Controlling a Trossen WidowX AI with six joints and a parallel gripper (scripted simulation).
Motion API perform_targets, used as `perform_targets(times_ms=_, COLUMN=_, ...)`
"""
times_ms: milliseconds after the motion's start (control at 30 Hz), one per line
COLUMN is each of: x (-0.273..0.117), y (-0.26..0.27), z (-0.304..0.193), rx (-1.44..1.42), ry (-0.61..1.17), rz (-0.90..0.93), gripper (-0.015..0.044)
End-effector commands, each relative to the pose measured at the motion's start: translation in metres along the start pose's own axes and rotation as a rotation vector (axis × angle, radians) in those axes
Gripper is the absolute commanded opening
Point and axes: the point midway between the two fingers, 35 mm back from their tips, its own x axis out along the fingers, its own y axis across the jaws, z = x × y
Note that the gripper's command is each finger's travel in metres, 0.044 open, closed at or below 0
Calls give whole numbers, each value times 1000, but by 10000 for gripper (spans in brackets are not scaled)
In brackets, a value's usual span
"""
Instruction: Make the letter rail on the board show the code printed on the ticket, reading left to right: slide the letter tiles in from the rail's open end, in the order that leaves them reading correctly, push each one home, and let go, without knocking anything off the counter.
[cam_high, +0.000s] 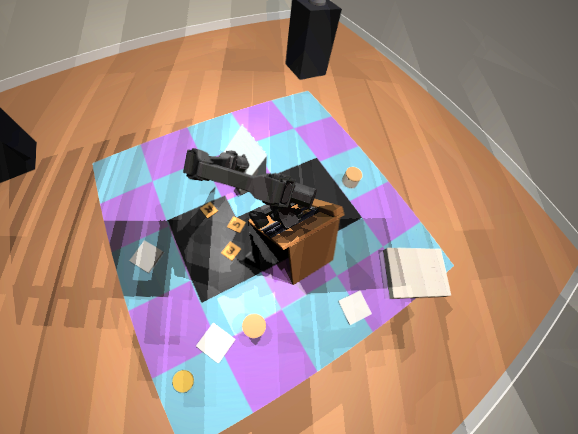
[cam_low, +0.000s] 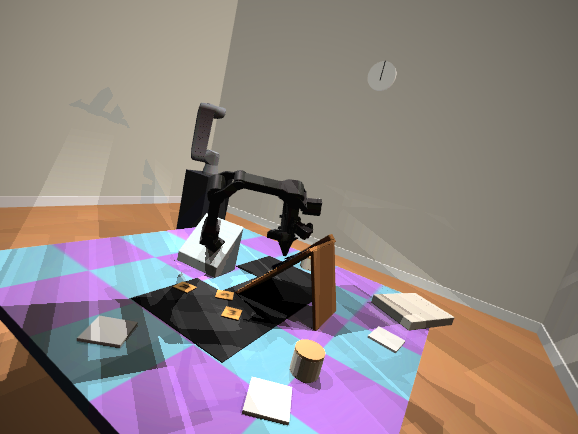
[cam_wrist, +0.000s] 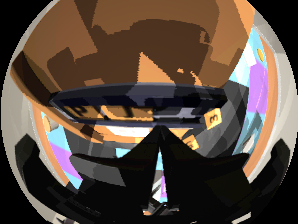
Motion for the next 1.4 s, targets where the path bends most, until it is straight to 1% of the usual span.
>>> perform_targets(times_ms=0, x=0, y=0, z=4, rx=1, ry=-8, rz=1, gripper=0)
perform_targets(times_ms=1367, x=11, y=0, z=13, rx=2, ry=-8, rz=1, gripper=0)
